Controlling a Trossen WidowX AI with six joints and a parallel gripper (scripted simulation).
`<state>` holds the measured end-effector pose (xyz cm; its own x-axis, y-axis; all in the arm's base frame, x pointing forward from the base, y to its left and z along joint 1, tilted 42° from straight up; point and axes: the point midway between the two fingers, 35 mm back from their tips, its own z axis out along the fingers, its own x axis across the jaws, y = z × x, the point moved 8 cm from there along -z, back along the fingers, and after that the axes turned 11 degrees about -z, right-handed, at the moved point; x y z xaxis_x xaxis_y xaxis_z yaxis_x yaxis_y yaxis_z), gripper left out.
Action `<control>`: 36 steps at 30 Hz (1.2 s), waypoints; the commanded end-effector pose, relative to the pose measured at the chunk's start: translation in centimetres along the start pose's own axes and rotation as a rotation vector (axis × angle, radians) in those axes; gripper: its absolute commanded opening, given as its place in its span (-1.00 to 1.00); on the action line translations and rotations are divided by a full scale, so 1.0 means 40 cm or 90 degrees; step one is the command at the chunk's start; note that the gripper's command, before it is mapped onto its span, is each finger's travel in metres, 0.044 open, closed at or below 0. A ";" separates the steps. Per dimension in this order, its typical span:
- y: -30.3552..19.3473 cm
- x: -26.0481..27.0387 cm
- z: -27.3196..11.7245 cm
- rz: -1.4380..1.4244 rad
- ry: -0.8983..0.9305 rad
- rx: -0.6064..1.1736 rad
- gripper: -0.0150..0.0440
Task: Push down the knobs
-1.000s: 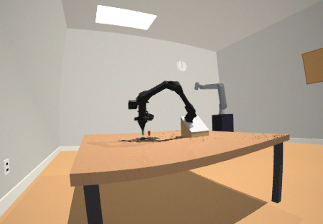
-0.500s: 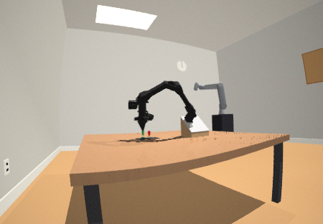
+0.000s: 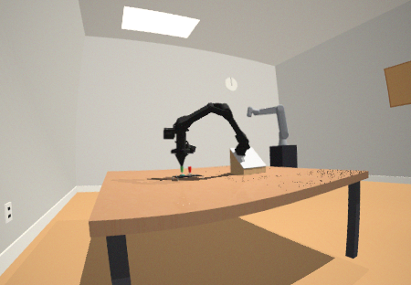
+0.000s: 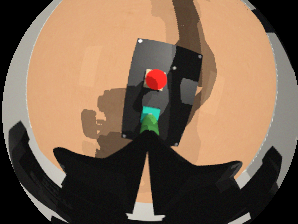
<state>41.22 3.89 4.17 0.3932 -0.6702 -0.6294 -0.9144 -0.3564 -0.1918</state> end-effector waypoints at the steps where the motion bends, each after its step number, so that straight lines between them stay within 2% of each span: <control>1: -0.002 -0.003 0.012 -0.002 -0.001 0.000 -0.49; 36: -0.002 -0.003 0.032 -0.002 -0.002 0.000 -0.49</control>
<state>41.10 4.16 3.72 0.3858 -0.6733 -0.6307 -0.9181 -0.3474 -0.1907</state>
